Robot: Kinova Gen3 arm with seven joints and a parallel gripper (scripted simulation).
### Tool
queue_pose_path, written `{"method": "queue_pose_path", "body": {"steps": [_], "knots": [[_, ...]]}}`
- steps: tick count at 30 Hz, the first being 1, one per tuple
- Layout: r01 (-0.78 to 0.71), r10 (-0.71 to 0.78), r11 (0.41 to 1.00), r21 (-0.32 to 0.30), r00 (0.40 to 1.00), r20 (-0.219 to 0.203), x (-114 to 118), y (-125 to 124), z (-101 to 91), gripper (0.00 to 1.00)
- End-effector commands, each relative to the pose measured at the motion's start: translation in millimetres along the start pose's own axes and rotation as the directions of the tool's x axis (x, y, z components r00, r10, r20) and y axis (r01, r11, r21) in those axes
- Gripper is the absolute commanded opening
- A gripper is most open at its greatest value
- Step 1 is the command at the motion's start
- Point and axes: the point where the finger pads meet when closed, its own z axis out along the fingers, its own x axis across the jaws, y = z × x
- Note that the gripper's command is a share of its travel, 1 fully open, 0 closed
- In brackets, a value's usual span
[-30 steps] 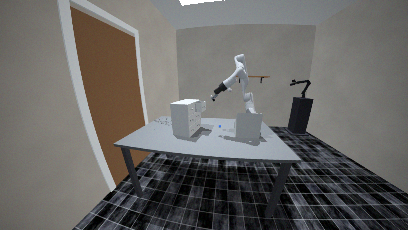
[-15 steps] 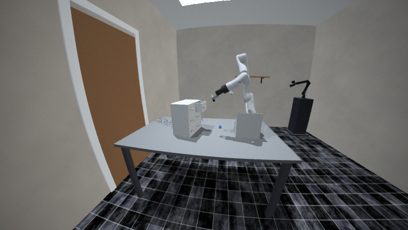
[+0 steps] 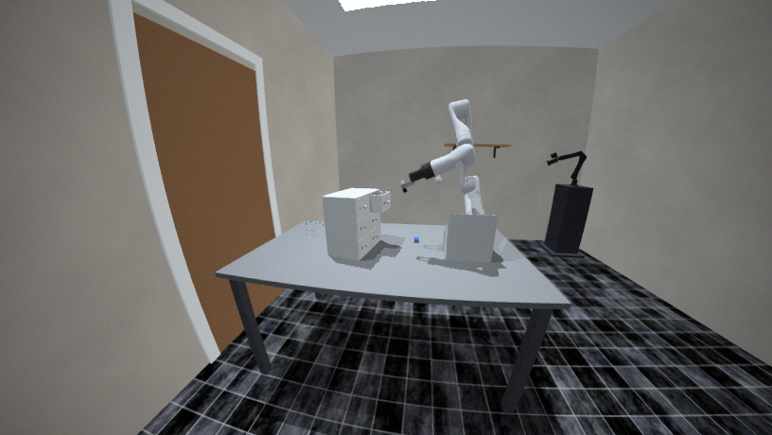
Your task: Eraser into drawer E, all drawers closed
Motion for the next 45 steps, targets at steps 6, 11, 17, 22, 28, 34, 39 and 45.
{"method": "queue_pose_path", "body": {"steps": [6, 11, 17, 22, 28, 34, 39, 45], "knots": [[0.011, -0.011, 0.999, -0.033, 1.000, -0.001, 1, -2, -0.8, 0.45], [0.011, -0.011, 0.999, -0.045, 1.000, -0.001, 1, -2, -0.9, 0.45], [0.010, -0.010, 0.999, -0.051, 1.000, -0.001, 1, -2, -1.0, 0.45], [0.010, -0.010, 0.998, -0.054, 1.000, -0.001, 1, -2, -1.0, 0.45], [0.010, -0.010, 0.998, -0.055, 1.000, -0.001, 1, -2, -1.0, 0.45], [0.010, -0.010, 0.998, -0.055, 1.000, -0.001, 1, -2, -0.7, 0.45], [0.010, -0.010, 0.998, -0.055, 1.000, -0.001, 1, -1, 1.6, 0.45], [0.010, -0.010, 0.998, -0.055, 1.000, -0.001, 1, 3, 9.4, 0.45]]}}
